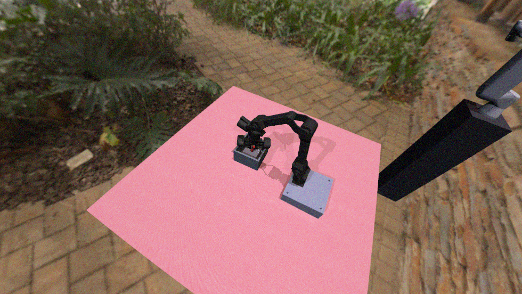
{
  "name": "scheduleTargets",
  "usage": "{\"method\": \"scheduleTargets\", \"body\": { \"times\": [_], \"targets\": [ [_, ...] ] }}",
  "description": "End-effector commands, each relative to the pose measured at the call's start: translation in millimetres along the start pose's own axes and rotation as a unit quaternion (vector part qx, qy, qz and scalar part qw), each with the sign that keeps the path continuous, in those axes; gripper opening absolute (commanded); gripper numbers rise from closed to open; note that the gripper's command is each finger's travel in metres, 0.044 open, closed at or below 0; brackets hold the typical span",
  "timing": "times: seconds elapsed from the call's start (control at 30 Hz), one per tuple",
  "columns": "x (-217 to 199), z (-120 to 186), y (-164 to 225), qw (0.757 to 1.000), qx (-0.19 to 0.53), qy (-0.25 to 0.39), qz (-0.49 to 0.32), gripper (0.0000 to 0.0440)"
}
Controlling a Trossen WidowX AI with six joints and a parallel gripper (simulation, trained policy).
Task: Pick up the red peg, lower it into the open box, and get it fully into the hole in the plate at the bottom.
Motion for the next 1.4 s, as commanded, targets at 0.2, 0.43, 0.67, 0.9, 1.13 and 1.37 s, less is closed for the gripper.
{"method": "scheduleTargets", "body": {
  "times": [0.2,0.43,0.67,0.9,1.13,1.37],
  "targets": [
    [4,-11,-16,1.0,0.007,0.014,0.024,0.0233],
    [11,-11,-39,0.999,-0.004,0.012,0.033,0.0398],
    [16,-7,-64,0.999,-0.031,0.003,0.03,0.044],
    [18,-1,-88,0.998,-0.06,-0.004,0.021,0.044],
    [19,1,-98,0.997,-0.074,-0.007,0.017,0.044],
    [19,1,-98,0.997,-0.074,-0.007,0.017,0.044]
  ]
}}
Point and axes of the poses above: the point midway between the two fingers, 35 mm back from their tips, its own z axis back along the fingers, its own x axis across the jaws, y = z × x, the point moved 1 cm from there along z, back along the fingers, and after that the axes turned 13 degrees about z, right-handed, at the moved point
